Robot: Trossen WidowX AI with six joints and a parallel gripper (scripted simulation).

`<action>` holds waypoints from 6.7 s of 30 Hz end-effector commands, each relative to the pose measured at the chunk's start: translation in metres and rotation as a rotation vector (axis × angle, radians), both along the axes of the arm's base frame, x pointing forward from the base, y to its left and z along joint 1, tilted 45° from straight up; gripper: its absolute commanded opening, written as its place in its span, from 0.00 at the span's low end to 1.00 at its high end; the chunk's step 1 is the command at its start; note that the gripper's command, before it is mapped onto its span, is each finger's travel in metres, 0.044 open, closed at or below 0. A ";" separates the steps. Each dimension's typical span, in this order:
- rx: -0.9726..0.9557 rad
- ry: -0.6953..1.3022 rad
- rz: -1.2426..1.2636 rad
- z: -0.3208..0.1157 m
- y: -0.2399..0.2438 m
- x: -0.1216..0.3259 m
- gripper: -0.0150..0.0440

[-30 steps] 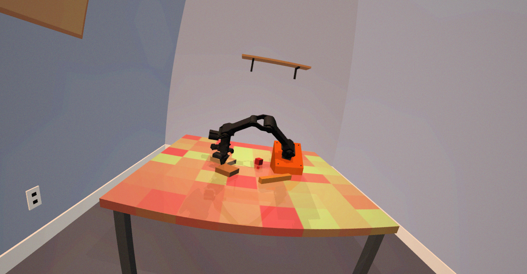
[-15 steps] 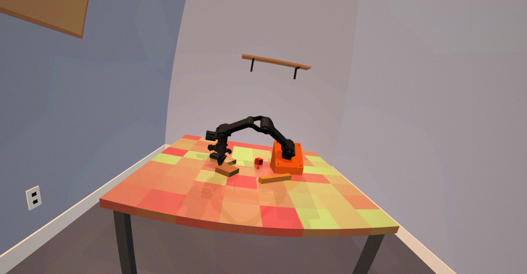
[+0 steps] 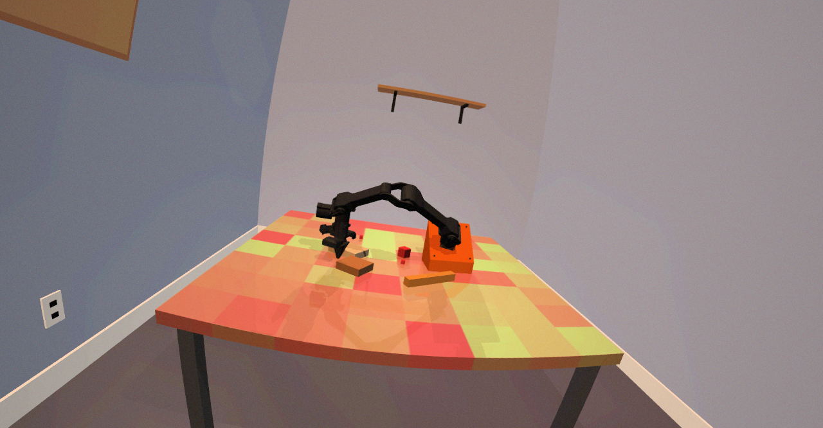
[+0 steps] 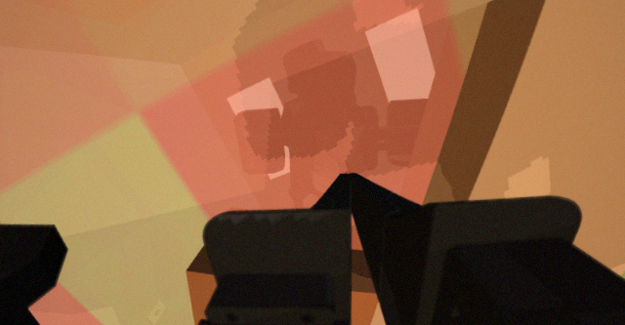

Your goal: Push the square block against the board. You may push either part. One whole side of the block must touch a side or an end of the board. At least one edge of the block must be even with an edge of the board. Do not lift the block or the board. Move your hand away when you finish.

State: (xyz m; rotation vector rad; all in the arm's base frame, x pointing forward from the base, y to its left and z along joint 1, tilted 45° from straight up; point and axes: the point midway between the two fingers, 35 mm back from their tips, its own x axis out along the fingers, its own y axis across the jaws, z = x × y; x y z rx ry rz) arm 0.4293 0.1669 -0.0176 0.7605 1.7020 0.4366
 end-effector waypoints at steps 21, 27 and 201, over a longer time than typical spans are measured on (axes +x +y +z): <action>0.000 0.001 0.000 0.041 -0.039 -0.016 0.25; -0.016 0.092 -0.094 0.012 -0.010 -0.022 0.25; 0.178 -0.938 0.977 0.063 0.051 -0.076 0.25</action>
